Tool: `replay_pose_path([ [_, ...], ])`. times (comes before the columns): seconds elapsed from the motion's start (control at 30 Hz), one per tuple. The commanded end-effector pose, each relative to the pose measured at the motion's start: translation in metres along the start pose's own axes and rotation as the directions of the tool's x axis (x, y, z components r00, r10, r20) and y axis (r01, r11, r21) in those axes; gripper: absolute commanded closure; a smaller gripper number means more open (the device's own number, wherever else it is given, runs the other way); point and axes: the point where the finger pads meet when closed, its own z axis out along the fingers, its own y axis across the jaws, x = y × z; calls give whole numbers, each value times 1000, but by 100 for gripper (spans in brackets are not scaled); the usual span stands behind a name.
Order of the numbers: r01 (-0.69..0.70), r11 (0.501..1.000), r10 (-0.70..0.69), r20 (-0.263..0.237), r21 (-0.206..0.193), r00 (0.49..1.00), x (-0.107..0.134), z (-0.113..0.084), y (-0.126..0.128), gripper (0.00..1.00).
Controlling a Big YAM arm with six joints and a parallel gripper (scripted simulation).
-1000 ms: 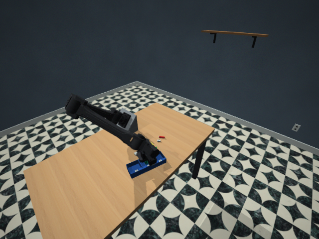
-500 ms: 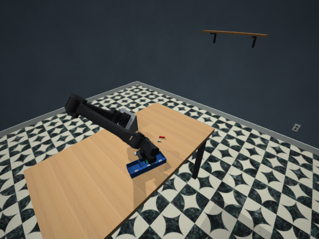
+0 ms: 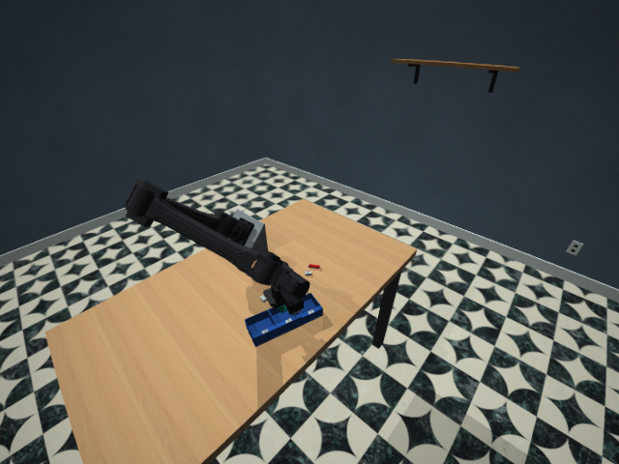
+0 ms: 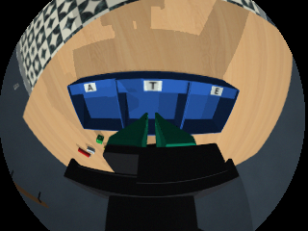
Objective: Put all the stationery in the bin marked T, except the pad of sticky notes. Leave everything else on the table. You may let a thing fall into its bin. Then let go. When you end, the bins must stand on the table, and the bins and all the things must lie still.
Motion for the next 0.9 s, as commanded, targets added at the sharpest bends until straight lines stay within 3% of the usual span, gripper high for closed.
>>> replay_pose_path([
  [0.0,-36,999,37,61,-16,997,-26,-28,0,90],
  [0.07,-30,999,31,57,-15,998,-26,-27,2,90],
  [0.33,-42,999,43,67,-21,997,-26,-62,-2,90],
  [0.47,-20,1000,21,47,-12,999,-24,-54,7,90],
  [0.87,-50,999,51,33,-9,998,-26,-45,-8,90],
])
